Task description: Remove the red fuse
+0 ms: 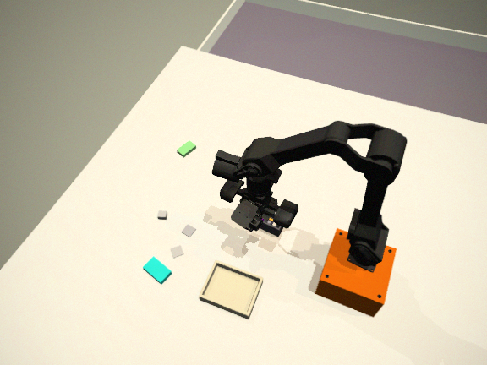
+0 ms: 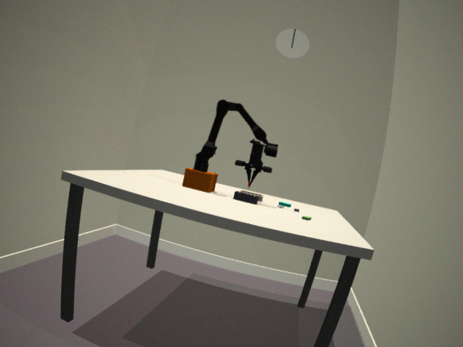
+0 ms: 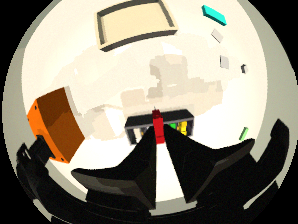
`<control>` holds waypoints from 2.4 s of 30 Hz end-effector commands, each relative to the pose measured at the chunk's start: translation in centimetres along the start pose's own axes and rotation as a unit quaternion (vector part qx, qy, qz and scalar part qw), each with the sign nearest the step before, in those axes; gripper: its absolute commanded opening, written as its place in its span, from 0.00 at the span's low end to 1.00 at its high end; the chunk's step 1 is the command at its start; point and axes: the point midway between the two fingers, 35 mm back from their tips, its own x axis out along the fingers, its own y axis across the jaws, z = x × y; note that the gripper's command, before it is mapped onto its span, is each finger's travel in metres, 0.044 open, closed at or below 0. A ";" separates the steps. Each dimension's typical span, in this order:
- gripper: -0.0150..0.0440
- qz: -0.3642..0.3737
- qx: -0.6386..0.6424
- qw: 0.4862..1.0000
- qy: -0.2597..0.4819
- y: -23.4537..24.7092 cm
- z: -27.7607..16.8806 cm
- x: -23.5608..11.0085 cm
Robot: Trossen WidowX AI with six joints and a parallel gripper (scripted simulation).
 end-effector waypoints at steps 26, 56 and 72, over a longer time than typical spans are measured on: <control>0.25 -0.001 0.001 1.000 -0.005 1.0 15.6 -0.1; 0.25 -0.001 0.001 1.000 -0.005 1.5 17.0 3.5; 0.74 0.000 -0.001 1.000 -0.008 1.5 17.1 3.6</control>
